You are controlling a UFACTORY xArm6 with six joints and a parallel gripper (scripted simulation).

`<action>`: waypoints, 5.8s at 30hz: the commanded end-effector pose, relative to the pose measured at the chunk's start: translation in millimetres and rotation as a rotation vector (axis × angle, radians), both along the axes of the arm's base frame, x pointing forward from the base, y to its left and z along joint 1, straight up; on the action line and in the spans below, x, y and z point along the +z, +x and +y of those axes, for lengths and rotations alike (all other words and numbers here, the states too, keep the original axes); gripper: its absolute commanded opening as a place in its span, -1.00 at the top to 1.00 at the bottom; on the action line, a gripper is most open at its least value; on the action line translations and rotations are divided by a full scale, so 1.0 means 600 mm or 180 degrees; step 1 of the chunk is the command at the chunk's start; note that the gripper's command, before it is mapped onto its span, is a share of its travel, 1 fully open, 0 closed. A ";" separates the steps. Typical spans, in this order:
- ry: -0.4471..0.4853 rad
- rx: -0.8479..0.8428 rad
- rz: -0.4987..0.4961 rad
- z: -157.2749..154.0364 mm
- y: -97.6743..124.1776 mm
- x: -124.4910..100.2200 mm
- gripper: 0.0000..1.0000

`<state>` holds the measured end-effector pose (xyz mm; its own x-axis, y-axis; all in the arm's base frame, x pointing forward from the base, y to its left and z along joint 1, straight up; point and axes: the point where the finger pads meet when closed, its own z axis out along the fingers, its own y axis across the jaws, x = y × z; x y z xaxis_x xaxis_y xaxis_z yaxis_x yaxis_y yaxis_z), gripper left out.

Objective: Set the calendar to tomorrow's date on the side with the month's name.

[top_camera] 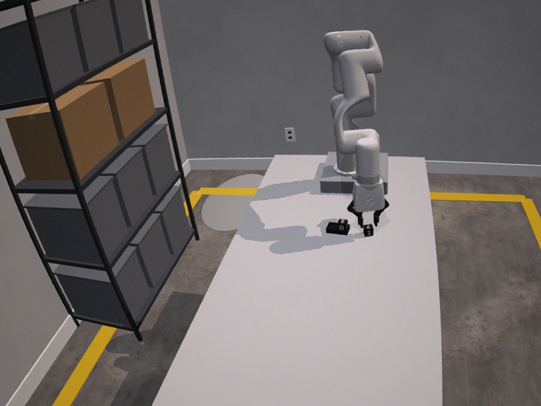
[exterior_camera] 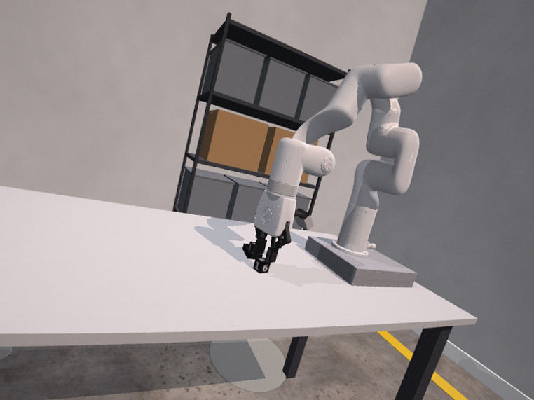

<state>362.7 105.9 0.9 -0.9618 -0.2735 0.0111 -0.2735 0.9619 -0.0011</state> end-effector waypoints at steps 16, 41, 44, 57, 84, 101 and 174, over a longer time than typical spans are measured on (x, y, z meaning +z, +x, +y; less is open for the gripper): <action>0.0003 0.0000 -0.0011 0.001 0.002 -0.015 0.05; 0.0003 0.0000 -0.0011 0.001 0.002 -0.042 0.05; 0.0003 0.0000 -0.0011 0.001 0.002 -0.042 0.05; 0.0003 0.0000 -0.0011 0.001 0.002 -0.042 0.05; 0.0003 0.0000 -0.0011 0.001 0.002 -0.042 0.47; 0.0003 0.0000 -0.0011 0.001 0.002 -0.042 0.47; -0.0024 -0.3395 -0.0022 -0.116 -0.002 0.135 0.47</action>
<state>360.9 43.0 80.2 -0.7798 0.6259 0.0145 0.6259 0.7799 -0.0009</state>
